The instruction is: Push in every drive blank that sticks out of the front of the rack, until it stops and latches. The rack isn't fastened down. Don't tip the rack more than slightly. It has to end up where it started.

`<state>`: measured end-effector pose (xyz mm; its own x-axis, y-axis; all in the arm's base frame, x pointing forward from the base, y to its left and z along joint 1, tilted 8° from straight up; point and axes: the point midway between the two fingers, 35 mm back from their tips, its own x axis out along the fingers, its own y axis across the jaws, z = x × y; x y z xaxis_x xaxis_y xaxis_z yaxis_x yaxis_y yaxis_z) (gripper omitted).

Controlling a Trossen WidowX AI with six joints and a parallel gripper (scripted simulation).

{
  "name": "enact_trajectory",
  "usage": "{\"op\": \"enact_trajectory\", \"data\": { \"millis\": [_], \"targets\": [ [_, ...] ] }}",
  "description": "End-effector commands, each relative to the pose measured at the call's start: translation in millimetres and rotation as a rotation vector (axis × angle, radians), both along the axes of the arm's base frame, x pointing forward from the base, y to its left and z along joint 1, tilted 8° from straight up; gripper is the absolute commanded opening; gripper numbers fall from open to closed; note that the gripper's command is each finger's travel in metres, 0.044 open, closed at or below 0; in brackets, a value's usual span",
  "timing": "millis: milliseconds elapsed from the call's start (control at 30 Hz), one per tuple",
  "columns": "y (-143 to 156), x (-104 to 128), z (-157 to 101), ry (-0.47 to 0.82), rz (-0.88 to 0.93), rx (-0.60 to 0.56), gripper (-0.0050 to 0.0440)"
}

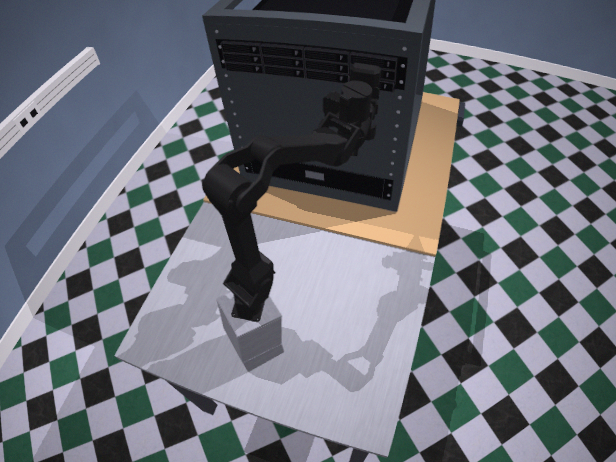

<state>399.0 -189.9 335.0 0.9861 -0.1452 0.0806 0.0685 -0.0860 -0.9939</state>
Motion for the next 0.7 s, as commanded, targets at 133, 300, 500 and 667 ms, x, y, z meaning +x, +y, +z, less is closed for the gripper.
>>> {"op": "enact_trajectory", "data": {
  "millis": [133, 300, 500, 667],
  "targets": [
    [-1.3, 2.7, 11.4, -0.020, -0.006, -0.017, -0.0050],
    [-1.5, 3.3, 11.4, -0.020, -0.006, -0.017, -0.0050],
    [-1.5, 3.3, 11.4, -0.020, -0.006, -0.017, -0.0050],
    [-2.0, 5.1, 11.5, -0.020, -0.006, -0.017, -0.0050]
  ]
}}
